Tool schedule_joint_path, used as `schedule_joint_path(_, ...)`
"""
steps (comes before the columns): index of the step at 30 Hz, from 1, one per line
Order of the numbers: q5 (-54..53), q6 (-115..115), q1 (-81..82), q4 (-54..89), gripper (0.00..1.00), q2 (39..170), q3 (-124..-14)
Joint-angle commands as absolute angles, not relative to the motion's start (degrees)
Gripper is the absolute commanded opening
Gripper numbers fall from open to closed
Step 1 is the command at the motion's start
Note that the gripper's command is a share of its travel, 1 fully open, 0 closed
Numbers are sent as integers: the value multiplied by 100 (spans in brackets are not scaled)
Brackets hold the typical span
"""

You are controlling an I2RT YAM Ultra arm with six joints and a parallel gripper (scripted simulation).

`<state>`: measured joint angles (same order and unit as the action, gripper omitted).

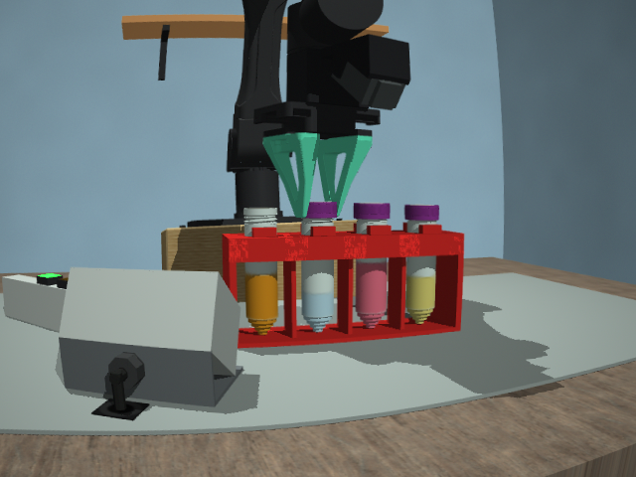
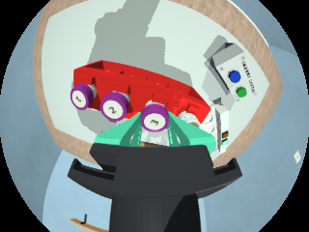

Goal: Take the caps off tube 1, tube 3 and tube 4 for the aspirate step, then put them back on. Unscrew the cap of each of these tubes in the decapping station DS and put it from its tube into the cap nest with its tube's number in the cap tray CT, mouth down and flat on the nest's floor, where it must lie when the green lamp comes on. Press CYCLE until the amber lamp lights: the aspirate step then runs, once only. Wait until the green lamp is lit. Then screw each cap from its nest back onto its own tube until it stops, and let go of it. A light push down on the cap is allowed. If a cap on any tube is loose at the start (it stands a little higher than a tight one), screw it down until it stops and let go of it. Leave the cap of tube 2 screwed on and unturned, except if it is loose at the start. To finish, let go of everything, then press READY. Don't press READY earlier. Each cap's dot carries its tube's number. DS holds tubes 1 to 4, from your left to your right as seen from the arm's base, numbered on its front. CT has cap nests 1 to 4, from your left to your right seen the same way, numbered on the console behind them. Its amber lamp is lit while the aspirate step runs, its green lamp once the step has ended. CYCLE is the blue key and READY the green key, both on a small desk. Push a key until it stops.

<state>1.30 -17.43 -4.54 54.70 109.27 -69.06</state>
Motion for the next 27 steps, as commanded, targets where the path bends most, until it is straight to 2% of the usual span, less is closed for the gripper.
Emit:
schedule_joint_path(1,129,-1299,-462,5465,0,10892,-6958)
schedule_joint_path(16,130,1565,-462,5448,0,10898,-6947)
schedule_joint_path(27,130,2246,-461,5444,0,10900,-6945)
